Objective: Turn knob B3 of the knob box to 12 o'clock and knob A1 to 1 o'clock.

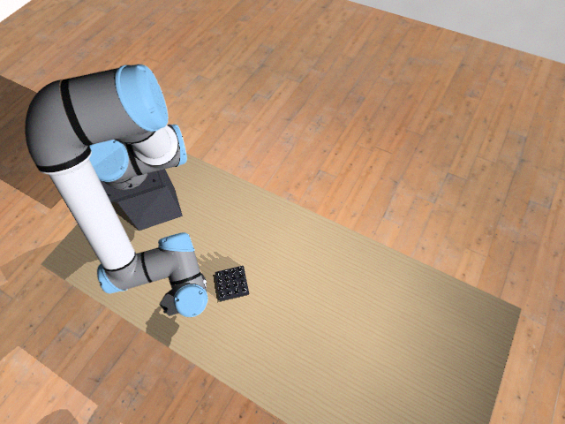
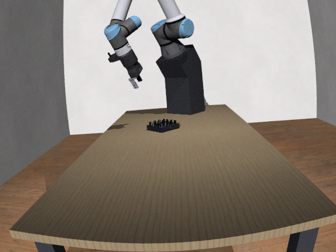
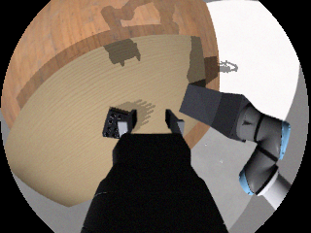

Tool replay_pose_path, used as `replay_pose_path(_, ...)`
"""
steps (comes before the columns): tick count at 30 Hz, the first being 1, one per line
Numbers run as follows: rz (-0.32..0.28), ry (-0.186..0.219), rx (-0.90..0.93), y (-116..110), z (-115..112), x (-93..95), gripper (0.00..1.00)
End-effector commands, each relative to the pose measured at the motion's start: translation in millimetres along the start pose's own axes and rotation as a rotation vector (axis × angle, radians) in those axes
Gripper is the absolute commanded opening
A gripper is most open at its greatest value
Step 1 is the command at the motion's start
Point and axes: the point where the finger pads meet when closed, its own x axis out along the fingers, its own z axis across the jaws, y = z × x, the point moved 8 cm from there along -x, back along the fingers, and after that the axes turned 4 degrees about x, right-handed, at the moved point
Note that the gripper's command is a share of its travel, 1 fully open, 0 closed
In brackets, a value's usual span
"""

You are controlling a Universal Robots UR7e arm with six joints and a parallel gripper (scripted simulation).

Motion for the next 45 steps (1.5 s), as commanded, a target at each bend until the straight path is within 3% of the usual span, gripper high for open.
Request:
replay_pose_path(1,0.047,0.057,-0.113,-15.4,-3.4,17.3,1.00)
replay_pose_path(26,0.205,0.223,-0.521,-69.4,-10.0,74.4,1.00)
replay_pose_path(45,0.287,0.308,-0.732,-94.5,-12.6,105.0,1.00)
